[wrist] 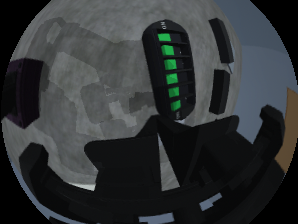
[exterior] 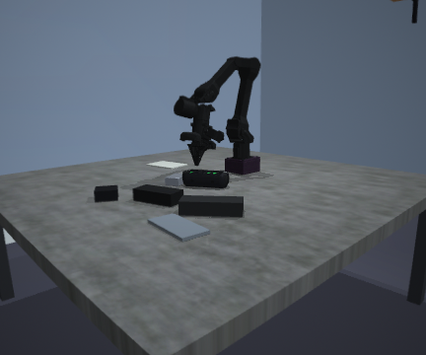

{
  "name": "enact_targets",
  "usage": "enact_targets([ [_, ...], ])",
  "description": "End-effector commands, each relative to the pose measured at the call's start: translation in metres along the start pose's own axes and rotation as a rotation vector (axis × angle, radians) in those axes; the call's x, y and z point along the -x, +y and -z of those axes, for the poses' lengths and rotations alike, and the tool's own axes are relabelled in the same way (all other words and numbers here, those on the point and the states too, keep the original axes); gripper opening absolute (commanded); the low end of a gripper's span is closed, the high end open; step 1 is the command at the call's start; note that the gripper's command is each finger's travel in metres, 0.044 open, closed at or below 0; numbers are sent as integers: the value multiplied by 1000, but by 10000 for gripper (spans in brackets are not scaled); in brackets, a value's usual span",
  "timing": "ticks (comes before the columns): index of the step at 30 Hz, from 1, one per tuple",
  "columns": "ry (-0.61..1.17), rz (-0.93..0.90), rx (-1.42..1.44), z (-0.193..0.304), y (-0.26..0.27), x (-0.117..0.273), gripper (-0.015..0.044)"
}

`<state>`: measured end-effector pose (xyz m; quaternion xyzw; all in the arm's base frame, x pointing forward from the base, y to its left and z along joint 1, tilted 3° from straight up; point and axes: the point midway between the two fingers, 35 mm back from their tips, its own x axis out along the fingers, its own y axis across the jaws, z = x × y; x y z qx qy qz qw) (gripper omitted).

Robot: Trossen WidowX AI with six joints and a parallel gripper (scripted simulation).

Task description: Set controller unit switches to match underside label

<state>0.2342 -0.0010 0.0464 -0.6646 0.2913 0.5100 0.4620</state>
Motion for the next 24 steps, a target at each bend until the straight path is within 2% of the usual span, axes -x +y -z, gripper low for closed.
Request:
enact_targets([
  [1, -25, 2, 76, 2, -4, 0, 0],
  [10, -32, -26, 63, -6, -11, 1, 0],
  [24, -26, -284, 89, -104, -71, 9, 0],
])
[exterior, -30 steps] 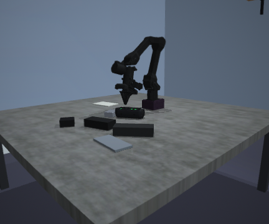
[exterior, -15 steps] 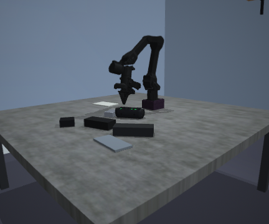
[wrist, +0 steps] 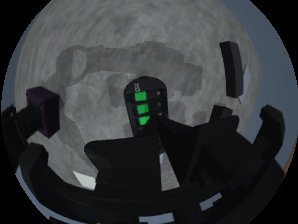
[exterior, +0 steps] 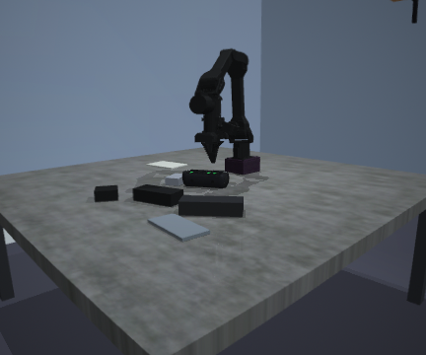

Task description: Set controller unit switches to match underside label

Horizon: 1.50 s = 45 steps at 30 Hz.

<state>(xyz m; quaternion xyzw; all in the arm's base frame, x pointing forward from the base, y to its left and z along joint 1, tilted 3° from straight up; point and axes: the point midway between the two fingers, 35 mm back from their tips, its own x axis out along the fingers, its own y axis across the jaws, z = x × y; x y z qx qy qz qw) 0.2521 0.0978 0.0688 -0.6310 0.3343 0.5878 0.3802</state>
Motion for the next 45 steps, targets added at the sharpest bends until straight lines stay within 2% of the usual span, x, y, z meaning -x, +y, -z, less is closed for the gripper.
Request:
enact_targets([
  [1, 25, -55, 6, -23, -10, 3, 0],
  [36, 25, -55, 6, -22, -7, -41, 0],
  [45, 25, -55, 6, -22, -7, -42, 0],
])
